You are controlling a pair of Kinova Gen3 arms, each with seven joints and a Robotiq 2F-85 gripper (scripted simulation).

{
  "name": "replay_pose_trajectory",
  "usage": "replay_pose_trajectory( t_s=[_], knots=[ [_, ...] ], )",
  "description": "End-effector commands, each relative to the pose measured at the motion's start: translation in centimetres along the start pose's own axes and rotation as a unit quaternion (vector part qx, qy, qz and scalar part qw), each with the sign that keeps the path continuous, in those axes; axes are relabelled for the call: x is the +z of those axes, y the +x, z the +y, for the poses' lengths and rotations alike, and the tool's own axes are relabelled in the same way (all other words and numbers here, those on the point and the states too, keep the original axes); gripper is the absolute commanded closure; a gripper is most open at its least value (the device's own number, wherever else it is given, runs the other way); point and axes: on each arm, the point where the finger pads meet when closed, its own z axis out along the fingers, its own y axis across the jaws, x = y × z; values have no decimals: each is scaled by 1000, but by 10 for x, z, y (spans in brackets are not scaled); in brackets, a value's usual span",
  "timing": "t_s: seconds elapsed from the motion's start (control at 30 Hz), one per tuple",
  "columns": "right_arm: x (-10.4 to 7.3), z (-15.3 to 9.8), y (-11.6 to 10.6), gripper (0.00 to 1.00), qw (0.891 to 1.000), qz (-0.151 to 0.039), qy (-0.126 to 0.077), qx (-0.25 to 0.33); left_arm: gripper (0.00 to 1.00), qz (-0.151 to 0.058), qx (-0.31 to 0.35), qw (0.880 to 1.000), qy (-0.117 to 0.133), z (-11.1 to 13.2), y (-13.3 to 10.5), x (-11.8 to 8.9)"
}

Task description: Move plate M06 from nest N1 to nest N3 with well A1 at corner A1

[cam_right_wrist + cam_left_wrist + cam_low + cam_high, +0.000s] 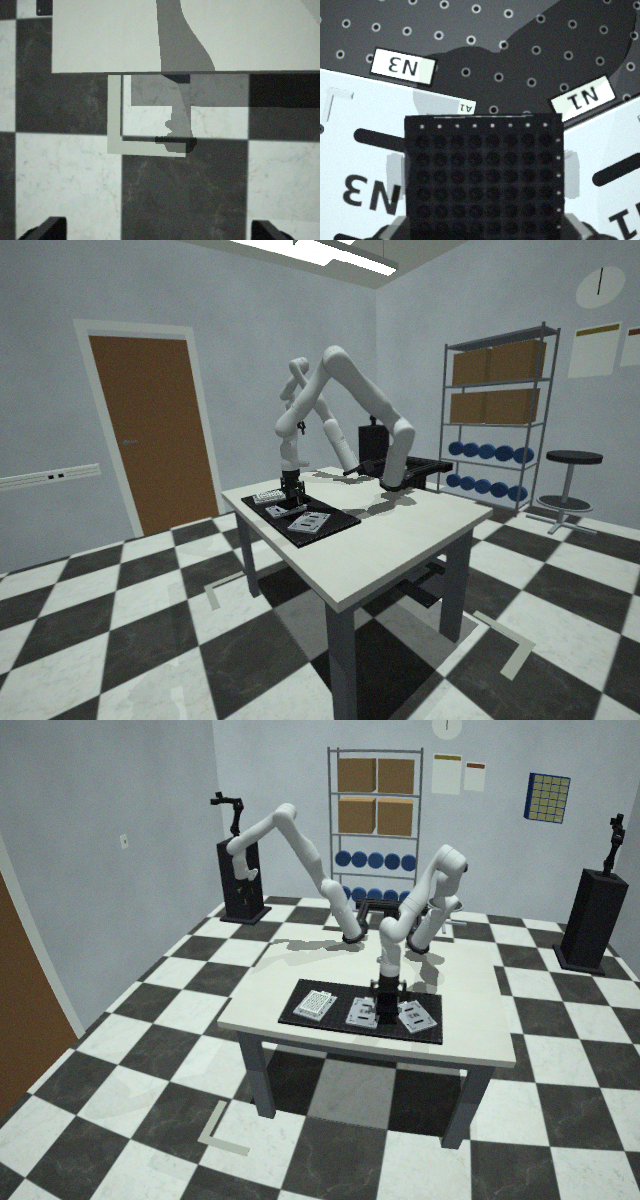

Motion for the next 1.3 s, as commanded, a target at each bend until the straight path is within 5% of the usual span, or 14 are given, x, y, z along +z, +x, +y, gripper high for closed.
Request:
replay_pose_trajectory(
  t_s=[0.0, 0.83, 1.27],
  knots=[
    [-1, -3, 1, 2, 1000, 0, 0, 0, 903, -1, 29, 1000, -2, -14, 1, 1],
    [-1, -3, 1, 2, 1000, 0, 0, 0, 903, 3, 112, 994, 0, -85, 12, 1],
    [-1, -3, 1, 2, 1000, 0, 0, 0, 903, 0, 116, 993, 0, -83, 9, 1]
  ],
)
